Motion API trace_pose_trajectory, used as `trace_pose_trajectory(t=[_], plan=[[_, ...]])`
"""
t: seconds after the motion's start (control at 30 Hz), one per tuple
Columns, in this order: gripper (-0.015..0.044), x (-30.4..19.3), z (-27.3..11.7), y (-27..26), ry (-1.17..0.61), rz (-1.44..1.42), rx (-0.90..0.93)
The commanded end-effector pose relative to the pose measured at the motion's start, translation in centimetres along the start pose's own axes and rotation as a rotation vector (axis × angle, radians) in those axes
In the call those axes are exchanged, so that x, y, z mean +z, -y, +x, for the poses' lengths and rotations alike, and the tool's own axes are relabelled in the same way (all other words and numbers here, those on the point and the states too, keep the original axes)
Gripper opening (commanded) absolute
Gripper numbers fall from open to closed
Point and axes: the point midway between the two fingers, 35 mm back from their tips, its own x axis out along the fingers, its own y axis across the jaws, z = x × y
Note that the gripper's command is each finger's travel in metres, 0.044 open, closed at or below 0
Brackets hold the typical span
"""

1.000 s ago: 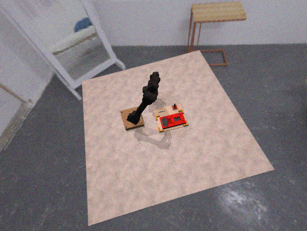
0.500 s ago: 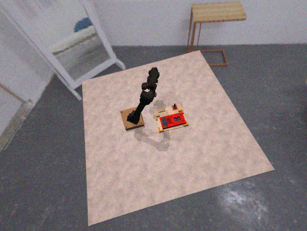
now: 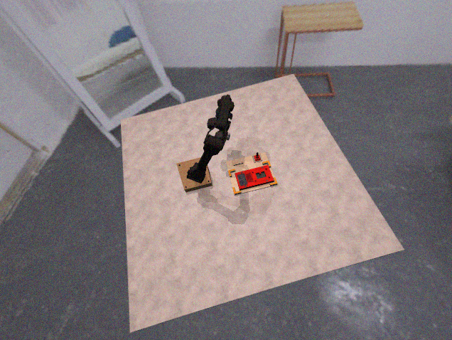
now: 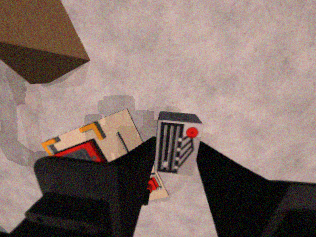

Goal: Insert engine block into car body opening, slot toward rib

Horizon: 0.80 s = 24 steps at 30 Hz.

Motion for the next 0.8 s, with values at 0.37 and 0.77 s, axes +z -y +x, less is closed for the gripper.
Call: trace_pose_trajectory(t=[0.37, 0.77], plan=[[0.0, -3.8, 0.2, -0.7, 0.025, 0.365, -0.031], [0.0, -7.1, 0.9, -1.8, 0.047, 0.672, -0.039]])
